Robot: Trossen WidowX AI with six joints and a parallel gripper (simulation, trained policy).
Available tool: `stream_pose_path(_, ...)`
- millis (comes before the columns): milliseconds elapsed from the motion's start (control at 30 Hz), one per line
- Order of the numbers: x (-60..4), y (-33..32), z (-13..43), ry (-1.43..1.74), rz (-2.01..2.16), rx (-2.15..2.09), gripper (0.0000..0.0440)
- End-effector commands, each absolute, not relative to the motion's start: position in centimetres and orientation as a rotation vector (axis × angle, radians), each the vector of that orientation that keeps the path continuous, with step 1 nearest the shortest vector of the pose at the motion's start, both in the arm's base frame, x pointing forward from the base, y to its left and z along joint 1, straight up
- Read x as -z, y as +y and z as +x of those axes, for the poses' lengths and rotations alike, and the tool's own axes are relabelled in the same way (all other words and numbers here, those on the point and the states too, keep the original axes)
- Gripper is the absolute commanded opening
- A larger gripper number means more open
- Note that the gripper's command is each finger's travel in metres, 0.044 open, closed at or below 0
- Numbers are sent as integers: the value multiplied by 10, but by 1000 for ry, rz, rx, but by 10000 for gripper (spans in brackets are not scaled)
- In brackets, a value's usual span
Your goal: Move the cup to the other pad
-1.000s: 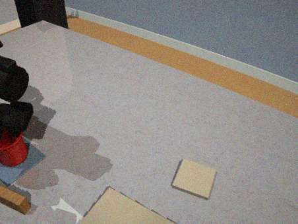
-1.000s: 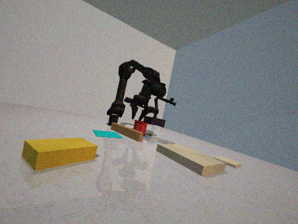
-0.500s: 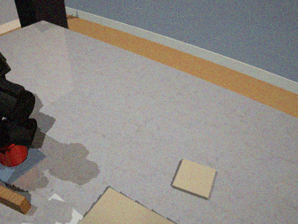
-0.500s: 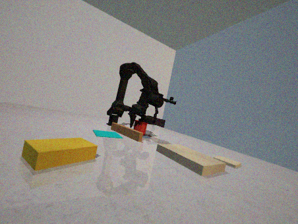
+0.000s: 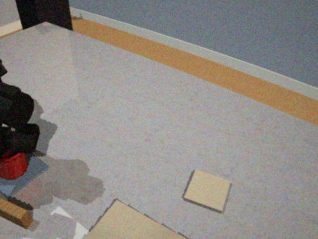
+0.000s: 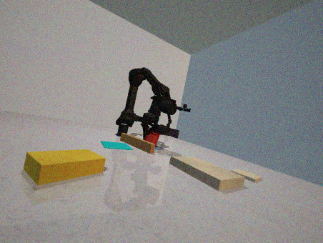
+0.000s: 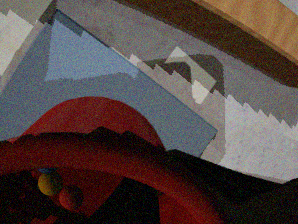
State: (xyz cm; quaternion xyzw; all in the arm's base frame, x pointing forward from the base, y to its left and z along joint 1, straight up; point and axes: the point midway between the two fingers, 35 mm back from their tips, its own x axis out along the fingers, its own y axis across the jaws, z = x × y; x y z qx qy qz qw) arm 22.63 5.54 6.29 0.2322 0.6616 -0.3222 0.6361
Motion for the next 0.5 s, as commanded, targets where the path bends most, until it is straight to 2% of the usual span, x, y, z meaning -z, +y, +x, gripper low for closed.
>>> stream_pose_path(0,-68,51,231,1485,546,744,0)
stream_pose_path(467,-102,45,241,1418,668,768,1)
